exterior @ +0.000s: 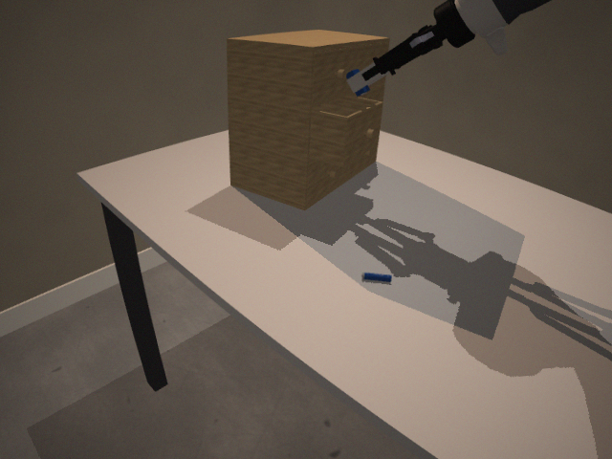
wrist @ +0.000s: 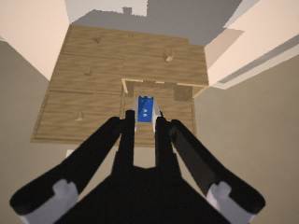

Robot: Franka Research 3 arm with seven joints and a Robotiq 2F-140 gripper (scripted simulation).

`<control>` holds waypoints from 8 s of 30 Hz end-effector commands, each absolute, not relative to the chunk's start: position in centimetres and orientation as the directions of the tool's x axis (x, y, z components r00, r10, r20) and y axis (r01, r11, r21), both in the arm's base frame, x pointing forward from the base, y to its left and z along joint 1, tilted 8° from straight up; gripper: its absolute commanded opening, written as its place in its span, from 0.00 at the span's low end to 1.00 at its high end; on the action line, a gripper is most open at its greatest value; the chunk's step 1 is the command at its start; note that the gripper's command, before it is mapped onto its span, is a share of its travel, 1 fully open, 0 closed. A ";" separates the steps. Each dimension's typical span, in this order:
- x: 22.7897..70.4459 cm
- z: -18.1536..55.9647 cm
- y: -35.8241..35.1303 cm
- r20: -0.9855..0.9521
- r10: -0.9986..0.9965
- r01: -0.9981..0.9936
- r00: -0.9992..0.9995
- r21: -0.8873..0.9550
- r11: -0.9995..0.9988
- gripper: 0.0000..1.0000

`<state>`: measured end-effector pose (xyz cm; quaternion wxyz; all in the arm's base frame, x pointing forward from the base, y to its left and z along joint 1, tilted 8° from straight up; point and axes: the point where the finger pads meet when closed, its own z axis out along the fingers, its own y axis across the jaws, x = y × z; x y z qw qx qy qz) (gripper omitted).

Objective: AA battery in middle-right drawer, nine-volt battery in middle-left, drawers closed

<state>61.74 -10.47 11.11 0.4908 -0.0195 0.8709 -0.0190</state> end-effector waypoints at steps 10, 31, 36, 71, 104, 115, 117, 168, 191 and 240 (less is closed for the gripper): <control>61.8 11.1 -10.4 -0.853 -0.045 -0.012 -0.519 -0.046 0.999 0.16; 61.8 11.1 -10.4 -0.853 -0.045 -0.012 -0.519 -0.046 0.999 1.00; 61.8 11.1 -10.4 -0.853 -0.045 -0.011 -0.519 -0.046 0.999 1.00; 49.6 10.2 -10.3 -0.842 -0.036 0.008 -0.539 -0.048 0.999 1.00; 44.4 9.9 -10.1 -0.843 -0.032 -0.002 -0.537 -0.037 0.999 1.00; 44.6 10.0 -9.9 -0.843 -0.029 -0.011 -0.537 -0.027 1.000 1.00; 44.6 10.0 -9.9 -0.843 -0.029 -0.011 -0.537 -0.027 1.000 1.00; 45.1 10.5 -8.7 -0.843 -0.011 -0.060 -0.539 0.025 0.998 1.00; 45.6 10.9 -7.4 -0.835 0.007 -0.110 -0.550 0.080 0.991 1.00; 45.9 11.3 -5.9 -0.815 0.023 -0.168 -0.579 0.147 0.975 1.00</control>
